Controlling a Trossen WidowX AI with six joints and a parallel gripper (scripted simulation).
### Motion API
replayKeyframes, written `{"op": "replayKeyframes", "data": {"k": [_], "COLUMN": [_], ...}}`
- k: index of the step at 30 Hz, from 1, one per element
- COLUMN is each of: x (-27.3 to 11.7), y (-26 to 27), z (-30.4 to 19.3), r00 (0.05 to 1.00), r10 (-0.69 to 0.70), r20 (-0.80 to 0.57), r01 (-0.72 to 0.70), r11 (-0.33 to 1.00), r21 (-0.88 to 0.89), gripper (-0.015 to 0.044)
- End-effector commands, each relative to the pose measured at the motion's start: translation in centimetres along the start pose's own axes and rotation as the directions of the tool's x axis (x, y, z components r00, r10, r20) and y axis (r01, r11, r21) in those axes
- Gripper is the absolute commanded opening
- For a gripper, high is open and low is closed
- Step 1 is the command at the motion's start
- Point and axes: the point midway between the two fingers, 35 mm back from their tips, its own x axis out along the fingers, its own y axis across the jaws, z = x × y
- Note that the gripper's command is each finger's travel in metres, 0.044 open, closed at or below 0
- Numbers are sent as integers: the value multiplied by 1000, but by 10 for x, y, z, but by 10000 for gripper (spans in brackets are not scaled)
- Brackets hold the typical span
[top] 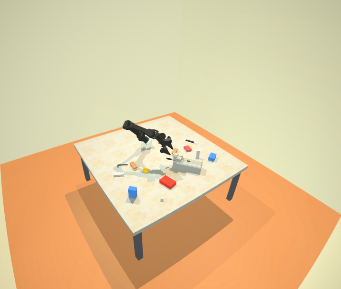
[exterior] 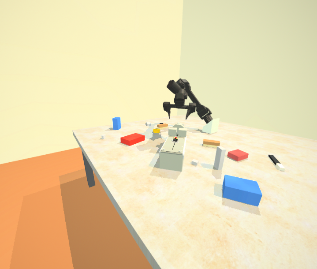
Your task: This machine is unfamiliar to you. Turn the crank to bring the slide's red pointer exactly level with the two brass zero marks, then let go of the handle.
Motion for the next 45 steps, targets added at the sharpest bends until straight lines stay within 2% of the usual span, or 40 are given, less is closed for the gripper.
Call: {"op": "replayKeyframes", "data": {"k": [1, 7, 45], "x": [15, 30, 71], "y": [3, 4, 3], "z": [-17, -37, -78], "r00": [1000, 1000, 1000], "r10": [7, 4, 3], "r20": [-3, -2, -4], "r01": [-7, -4, -3], "r11": [1000, 1000, 1000], "r21": [-6, -7, -8], "gripper": [440, 440, 440]}}
